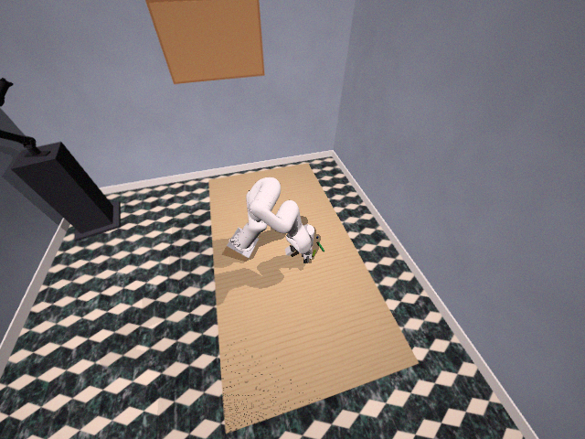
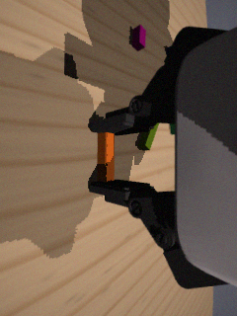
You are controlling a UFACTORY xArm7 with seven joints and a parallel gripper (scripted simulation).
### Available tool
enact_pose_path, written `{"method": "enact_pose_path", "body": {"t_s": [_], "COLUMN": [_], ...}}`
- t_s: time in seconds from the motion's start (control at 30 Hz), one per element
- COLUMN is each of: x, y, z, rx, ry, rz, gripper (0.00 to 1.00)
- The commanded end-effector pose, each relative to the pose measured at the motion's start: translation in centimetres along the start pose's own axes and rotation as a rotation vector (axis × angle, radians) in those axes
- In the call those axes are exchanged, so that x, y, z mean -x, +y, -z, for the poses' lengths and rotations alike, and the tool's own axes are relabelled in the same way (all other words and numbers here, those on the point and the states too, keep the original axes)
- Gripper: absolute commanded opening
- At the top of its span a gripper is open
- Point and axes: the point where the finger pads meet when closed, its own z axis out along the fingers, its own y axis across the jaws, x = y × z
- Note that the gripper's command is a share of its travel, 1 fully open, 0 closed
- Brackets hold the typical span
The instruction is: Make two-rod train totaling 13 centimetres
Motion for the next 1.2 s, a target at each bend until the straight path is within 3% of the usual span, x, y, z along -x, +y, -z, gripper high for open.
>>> {"method": "enact_pose_path", "body": {"t_s": [0.0, 0.83, 1.17], "x": [0.1, 0.1, 0.1], "y": [0.0, 0.0, 0.0], "z": [0.0, 0.1, 2.4], "rx": [0.000, 0.000, 0.000], "ry": [-0.002, -0.002, -0.002], "rz": [0.000, 0.000, 0.000], "gripper": [0.38, 0.38, 0.38]}}
